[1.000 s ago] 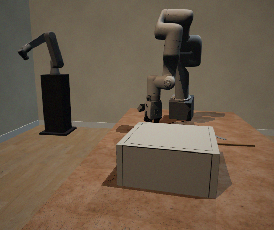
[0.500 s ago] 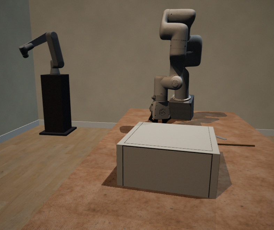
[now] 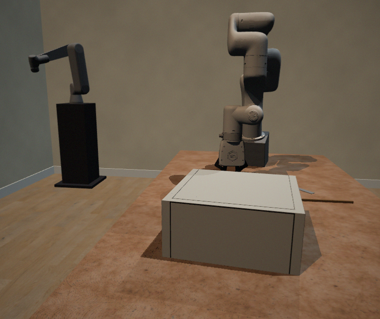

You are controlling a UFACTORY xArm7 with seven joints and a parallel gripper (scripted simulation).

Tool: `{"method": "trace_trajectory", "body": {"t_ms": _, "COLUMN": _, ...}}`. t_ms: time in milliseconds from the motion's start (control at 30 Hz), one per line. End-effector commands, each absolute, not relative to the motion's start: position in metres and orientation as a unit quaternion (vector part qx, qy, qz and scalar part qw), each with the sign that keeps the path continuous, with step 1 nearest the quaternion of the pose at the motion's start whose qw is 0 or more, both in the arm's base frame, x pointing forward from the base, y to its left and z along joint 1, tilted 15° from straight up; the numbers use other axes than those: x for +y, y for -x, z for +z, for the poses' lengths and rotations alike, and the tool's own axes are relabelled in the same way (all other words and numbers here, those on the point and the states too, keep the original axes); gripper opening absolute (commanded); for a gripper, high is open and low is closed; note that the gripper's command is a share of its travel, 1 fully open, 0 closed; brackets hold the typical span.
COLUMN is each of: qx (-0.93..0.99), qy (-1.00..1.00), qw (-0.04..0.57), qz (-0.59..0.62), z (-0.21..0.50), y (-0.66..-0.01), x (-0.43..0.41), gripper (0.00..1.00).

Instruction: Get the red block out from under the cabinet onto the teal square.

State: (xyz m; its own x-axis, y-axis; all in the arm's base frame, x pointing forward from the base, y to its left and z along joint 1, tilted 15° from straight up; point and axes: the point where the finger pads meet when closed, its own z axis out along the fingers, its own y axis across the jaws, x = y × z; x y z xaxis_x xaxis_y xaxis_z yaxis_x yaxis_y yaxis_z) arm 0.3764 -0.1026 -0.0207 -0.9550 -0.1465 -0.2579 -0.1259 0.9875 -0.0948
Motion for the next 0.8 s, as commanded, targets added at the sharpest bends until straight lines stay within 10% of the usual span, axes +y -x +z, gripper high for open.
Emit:
{"method": "trace_trajectory", "body": {"t_ms": 0, "qx": 0.992, "qy": 0.027, "qw": 0.123, "qz": -0.031, "z": -0.020, "y": -0.379, "x": -0.094, "gripper": 0.00}}
{"method": "trace_trajectory", "body": {"t_ms": 767, "qx": 0.990, "qy": -0.058, "qw": 0.125, "qz": -0.021, "z": -0.020, "y": -0.381, "x": -0.074, "gripper": 0.00}}
